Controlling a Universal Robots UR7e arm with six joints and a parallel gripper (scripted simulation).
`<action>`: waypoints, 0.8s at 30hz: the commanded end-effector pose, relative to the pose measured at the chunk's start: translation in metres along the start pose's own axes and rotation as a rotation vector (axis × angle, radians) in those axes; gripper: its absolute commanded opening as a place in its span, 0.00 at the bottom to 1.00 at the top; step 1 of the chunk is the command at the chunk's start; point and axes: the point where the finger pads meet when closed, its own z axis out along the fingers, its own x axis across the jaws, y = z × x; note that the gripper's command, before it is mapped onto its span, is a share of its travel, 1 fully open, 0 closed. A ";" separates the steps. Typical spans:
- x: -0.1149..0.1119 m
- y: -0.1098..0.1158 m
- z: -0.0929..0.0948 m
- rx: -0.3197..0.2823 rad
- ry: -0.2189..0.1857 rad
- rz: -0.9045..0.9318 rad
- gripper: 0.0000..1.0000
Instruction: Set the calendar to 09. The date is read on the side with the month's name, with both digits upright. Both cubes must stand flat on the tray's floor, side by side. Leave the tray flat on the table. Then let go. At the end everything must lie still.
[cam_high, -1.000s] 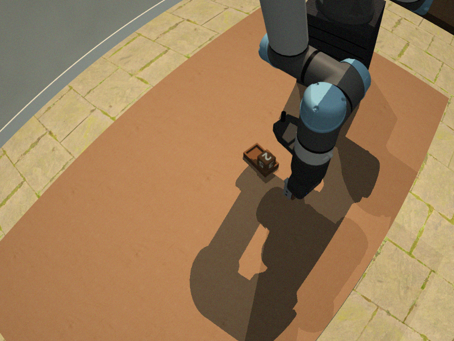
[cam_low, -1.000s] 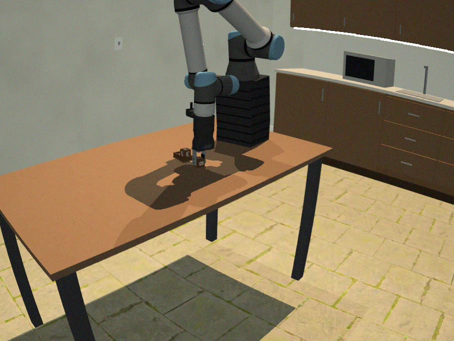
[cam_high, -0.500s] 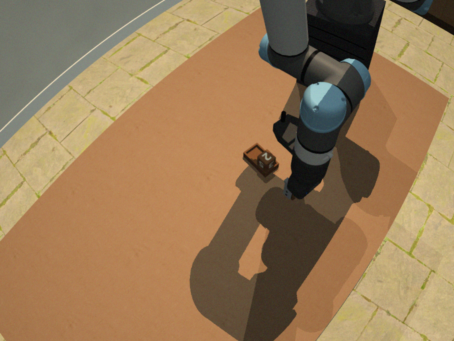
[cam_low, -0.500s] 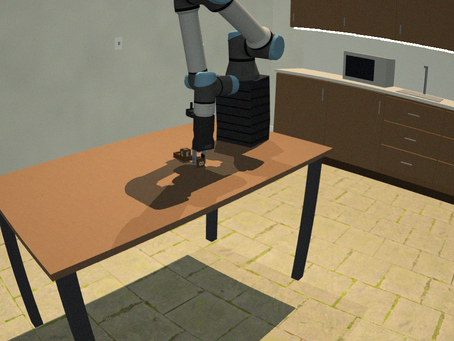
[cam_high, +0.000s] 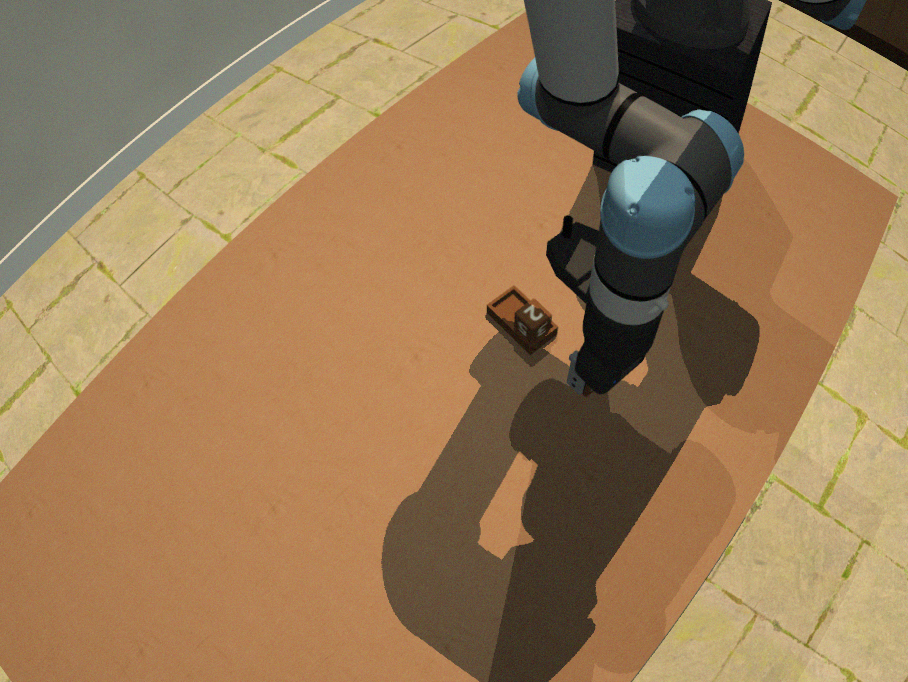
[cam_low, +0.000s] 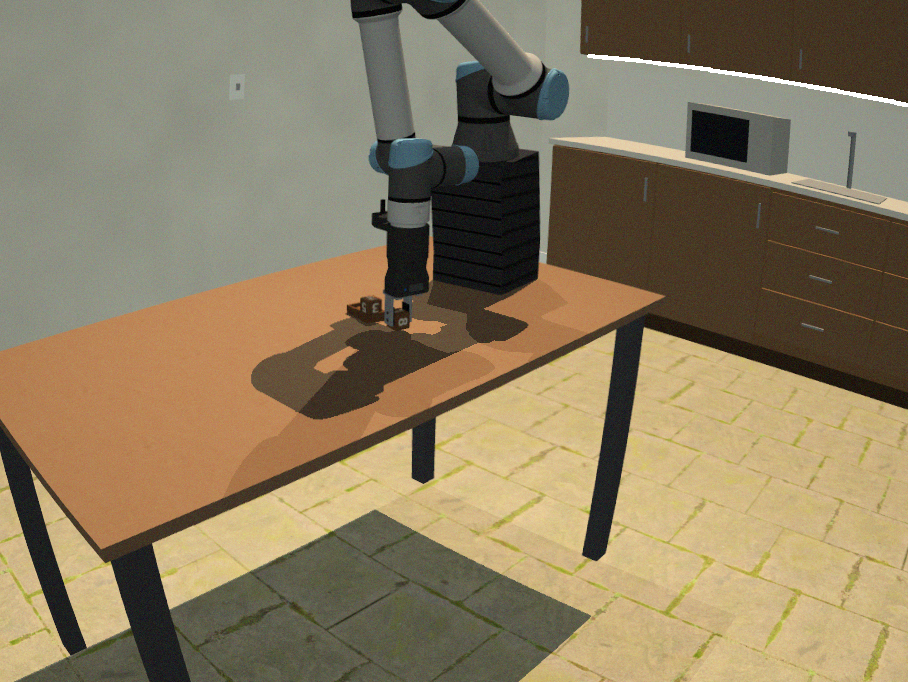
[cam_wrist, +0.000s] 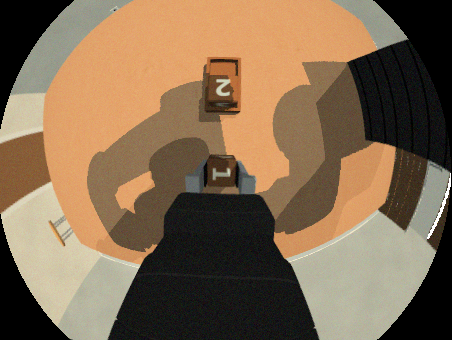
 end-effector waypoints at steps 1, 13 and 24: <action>0.000 0.000 -0.009 0.000 -0.001 0.000 0.60; 0.000 0.000 -0.055 0.000 -0.001 0.000 0.60; 0.000 0.000 -0.082 0.000 -0.001 0.000 0.60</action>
